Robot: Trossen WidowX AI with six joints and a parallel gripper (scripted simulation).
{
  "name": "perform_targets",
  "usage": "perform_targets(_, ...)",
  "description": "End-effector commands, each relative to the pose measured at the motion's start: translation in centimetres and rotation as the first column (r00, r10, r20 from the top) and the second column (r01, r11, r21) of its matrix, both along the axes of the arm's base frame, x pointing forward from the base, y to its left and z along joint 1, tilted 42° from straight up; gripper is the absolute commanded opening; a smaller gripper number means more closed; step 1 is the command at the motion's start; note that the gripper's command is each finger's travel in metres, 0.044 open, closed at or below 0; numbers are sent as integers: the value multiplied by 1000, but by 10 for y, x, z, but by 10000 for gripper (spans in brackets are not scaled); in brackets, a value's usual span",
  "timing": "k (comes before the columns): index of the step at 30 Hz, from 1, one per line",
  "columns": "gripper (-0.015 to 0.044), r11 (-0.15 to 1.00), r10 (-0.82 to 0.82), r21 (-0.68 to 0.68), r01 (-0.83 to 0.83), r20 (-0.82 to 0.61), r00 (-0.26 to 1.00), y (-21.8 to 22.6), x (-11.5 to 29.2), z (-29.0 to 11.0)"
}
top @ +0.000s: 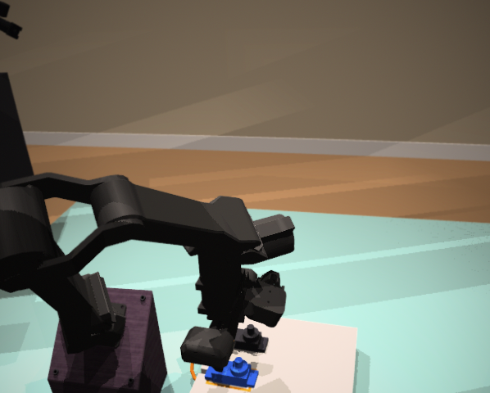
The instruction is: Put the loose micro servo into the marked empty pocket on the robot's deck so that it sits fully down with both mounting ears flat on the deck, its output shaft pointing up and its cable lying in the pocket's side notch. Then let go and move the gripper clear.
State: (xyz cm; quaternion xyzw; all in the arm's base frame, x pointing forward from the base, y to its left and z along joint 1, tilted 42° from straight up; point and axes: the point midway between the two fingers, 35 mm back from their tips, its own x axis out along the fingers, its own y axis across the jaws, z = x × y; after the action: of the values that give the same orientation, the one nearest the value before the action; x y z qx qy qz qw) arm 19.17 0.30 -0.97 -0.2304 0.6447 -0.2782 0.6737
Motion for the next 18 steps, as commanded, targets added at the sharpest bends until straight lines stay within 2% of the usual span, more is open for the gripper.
perform_targets(1, 424, 1000, 3, 9, -3, 19, 1000, 16, 40, 17)
perform_targets(2, 440, 1000, 2, 11, -3, 21, 1000, 20, 49, 21)
perform_targets(8, 440, 1000, 2, 13, -2, 26, 1000, 34, 96, 49)
perform_targets(14, 440, 1000, 2, 14, -2, 27, 1000, 36, 97, 52)
perform_targets(18, 440, 1000, -3, 17, 2, 29, 1000, 56, 90, 75)
